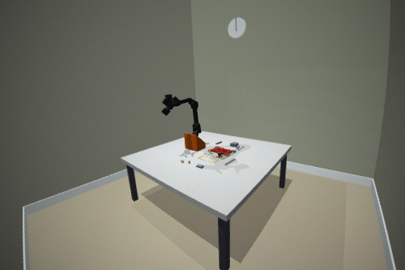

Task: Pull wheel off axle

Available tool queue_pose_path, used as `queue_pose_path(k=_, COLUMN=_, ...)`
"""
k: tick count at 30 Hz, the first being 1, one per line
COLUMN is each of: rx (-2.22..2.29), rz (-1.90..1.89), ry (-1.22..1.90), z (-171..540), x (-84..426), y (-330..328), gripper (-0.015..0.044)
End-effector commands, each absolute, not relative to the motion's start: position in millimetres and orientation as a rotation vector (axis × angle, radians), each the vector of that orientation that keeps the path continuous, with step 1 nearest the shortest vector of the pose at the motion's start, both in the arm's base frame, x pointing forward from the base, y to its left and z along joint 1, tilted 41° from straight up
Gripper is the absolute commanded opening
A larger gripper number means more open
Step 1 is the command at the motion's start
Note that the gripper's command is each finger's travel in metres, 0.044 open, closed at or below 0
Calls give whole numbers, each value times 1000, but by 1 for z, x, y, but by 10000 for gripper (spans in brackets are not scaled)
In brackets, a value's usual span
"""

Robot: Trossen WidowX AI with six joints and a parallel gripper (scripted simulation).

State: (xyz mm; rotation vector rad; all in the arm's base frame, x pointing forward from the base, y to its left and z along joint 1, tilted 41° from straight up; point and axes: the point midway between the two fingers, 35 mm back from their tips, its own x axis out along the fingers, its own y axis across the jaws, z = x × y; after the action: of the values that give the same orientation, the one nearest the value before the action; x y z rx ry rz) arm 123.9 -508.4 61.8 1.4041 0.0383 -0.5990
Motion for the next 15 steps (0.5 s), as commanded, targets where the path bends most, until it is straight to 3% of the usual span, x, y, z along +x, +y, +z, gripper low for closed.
queue_pose_path(k=1, rx=1490, rz=-569, ry=111, z=51, x=161, y=-491, gripper=300)
queue_pose_path(k=15, rx=1709, rz=-456, ry=488, z=24, x=298, y=-386, gripper=300)
